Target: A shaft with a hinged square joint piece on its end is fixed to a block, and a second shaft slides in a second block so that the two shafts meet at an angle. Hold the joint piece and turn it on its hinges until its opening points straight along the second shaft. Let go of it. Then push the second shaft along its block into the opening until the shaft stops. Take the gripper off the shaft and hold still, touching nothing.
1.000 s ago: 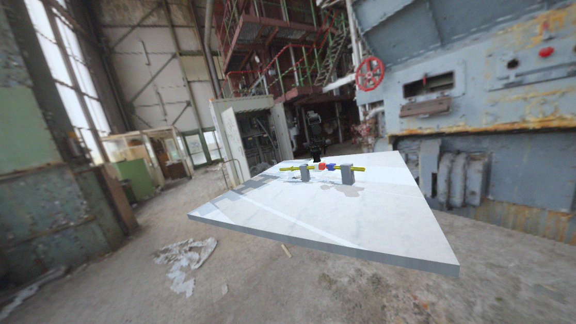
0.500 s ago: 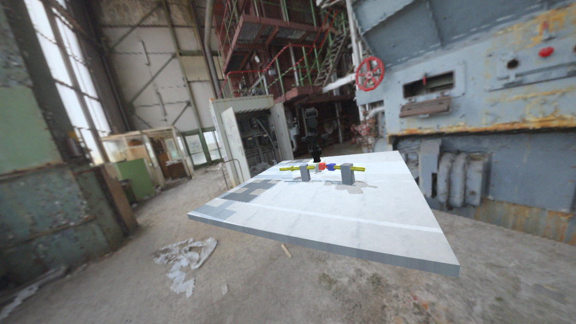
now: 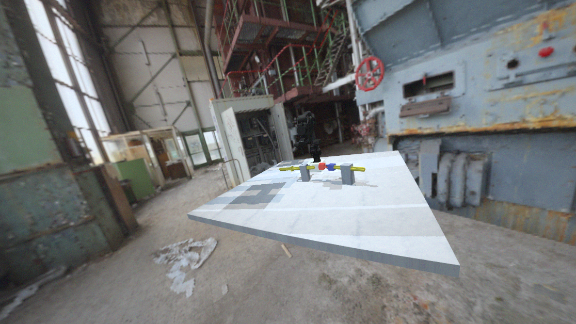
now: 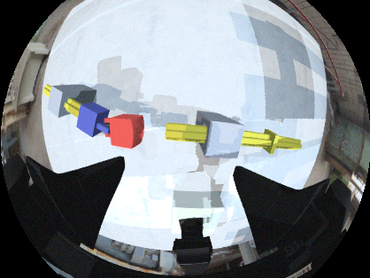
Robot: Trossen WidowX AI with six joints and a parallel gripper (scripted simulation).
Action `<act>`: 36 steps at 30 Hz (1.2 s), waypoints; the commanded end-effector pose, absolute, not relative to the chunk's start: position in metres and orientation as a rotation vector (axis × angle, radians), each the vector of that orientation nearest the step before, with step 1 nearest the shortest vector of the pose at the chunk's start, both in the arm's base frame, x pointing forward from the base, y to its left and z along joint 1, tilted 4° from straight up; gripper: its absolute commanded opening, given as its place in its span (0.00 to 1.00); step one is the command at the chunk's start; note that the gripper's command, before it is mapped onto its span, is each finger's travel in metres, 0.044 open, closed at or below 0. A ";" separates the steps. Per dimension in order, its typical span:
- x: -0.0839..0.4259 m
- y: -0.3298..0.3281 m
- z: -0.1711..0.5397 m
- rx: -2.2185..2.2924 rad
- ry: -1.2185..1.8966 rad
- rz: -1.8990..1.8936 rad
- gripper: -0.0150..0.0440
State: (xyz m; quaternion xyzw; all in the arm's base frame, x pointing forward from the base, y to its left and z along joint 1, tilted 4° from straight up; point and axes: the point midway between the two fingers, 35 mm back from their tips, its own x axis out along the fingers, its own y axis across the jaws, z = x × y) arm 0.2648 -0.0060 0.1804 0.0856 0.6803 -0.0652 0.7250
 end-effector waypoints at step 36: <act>0.264 -0.008 0.168 0.904 1.279 -0.911 1.00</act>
